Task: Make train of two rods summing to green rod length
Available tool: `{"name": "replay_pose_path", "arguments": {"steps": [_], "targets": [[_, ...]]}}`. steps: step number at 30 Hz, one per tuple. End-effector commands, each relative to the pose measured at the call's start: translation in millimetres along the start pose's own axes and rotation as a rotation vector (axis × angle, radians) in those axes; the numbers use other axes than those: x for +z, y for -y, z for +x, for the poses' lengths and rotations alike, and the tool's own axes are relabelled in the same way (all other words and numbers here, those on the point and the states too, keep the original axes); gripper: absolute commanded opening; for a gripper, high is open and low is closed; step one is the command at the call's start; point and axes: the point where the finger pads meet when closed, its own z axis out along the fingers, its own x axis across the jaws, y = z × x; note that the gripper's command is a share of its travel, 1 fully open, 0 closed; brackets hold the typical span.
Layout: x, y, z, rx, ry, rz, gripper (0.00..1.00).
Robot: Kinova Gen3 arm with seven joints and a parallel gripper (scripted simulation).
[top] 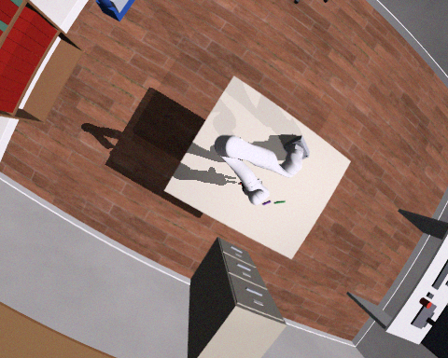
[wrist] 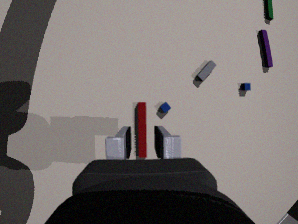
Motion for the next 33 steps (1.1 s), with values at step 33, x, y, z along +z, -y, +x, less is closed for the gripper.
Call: {"name": "replay_pose_path", "arguments": {"steps": [33], "targets": [[5.1, -0.3, 0.1, 0.000, 0.000, 0.000, 0.54]]}}
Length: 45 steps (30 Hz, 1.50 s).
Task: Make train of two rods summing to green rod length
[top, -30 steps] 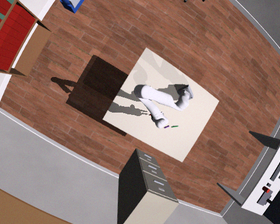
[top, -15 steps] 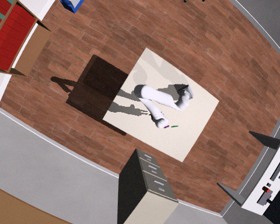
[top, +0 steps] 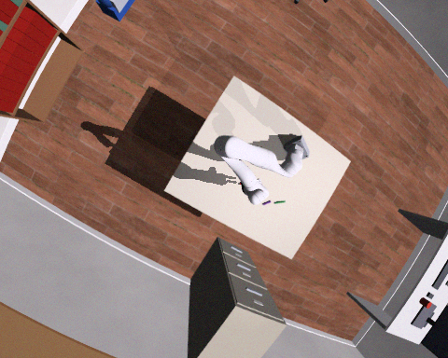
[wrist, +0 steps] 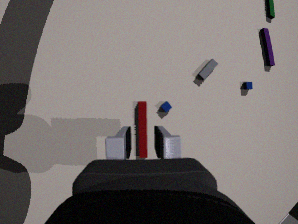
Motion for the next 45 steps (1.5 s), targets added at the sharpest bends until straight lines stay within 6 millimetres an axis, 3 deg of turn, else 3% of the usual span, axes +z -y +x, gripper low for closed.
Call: {"name": "replay_pose_path", "arguments": {"steps": [1, 45], "targets": [[1, 0, 1, -0.002, -0.001, 0.001, 0.54], [31, 0, 1, -0.002, -0.001, 0.000, 0.54]]}}
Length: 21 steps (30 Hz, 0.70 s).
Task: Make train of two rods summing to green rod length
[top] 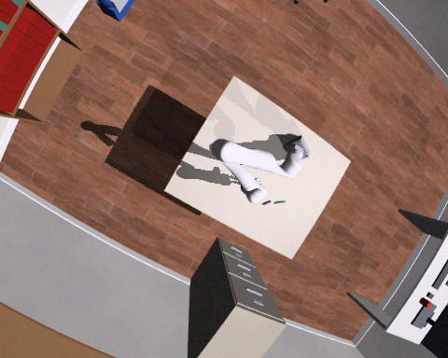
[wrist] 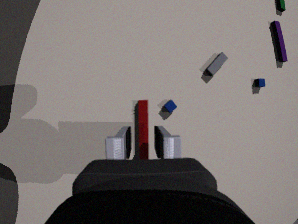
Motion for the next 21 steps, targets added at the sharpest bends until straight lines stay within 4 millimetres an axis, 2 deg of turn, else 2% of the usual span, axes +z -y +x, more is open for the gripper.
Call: {"name": "replay_pose_path", "arguments": {"steps": [1, 21], "targets": [[1.3, 0.7, 1.1, -0.003, -0.002, 0.002, 0.54], [9.3, 0.5, 1.0, -0.003, -0.001, 0.001, 0.54]]}}
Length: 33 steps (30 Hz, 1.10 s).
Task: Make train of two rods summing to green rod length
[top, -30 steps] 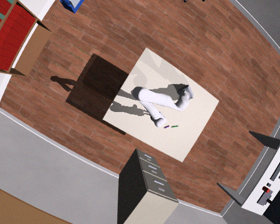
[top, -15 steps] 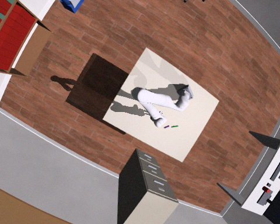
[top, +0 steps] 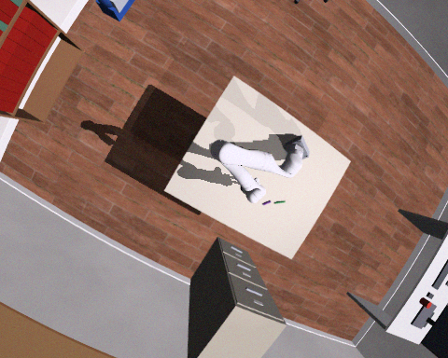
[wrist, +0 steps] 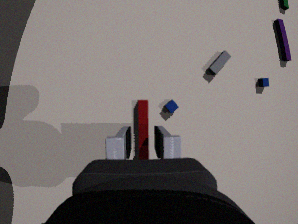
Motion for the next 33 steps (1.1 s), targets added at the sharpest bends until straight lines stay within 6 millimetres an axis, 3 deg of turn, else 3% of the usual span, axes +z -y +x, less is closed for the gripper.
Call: {"name": "replay_pose_path", "arguments": {"steps": [1, 33], "targets": [[0.7, 0.4, 0.9, -0.002, -0.001, 0.001, 0.54], [6.8, 0.5, 0.9, -0.002, -0.002, 0.001, 0.54]]}}
